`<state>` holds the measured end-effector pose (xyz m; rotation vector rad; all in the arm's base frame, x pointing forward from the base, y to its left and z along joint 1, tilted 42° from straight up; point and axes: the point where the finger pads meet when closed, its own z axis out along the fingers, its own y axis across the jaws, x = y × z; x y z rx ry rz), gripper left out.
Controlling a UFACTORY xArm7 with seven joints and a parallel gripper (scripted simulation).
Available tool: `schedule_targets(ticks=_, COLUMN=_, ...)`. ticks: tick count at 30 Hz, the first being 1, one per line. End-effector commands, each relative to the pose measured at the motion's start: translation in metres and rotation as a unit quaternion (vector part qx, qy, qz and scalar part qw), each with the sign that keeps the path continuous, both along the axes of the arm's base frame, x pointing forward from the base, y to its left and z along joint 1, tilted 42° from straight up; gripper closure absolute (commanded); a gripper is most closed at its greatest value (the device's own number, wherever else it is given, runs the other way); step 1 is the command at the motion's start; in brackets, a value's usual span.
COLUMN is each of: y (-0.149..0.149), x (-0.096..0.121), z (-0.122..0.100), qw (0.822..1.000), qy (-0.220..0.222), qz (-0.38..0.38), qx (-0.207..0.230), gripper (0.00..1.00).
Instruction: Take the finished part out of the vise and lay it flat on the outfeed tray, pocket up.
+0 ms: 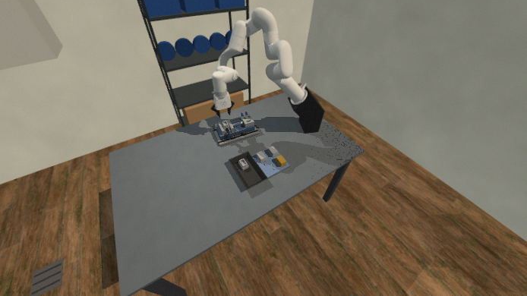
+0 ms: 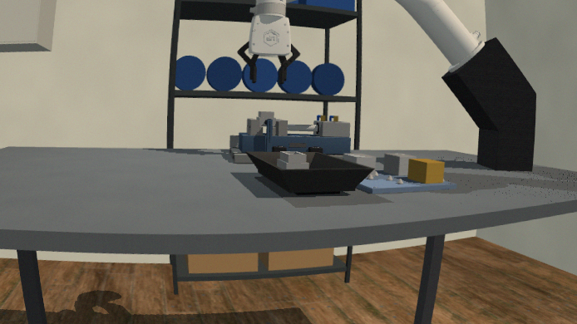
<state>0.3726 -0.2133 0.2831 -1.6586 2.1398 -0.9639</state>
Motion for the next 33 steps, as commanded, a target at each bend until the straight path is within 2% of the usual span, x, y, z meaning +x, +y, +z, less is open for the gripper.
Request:
schedule_targets(ticks=1, y=0.000, x=0.000, z=0.001, qw=1.000, qy=-0.001, qz=0.000, qx=-0.001, gripper=0.31)
schedule_targets(ticks=21, y=-0.001, x=0.002, z=-0.001, qw=1.000, qy=-0.001, qz=0.000, qx=0.000, gripper=0.31)
schedule_targets(ticks=33, y=-0.007, x=0.012, z=-0.014, qw=1.000, qy=-0.001, qz=0.000, qx=0.000, gripper=0.31)
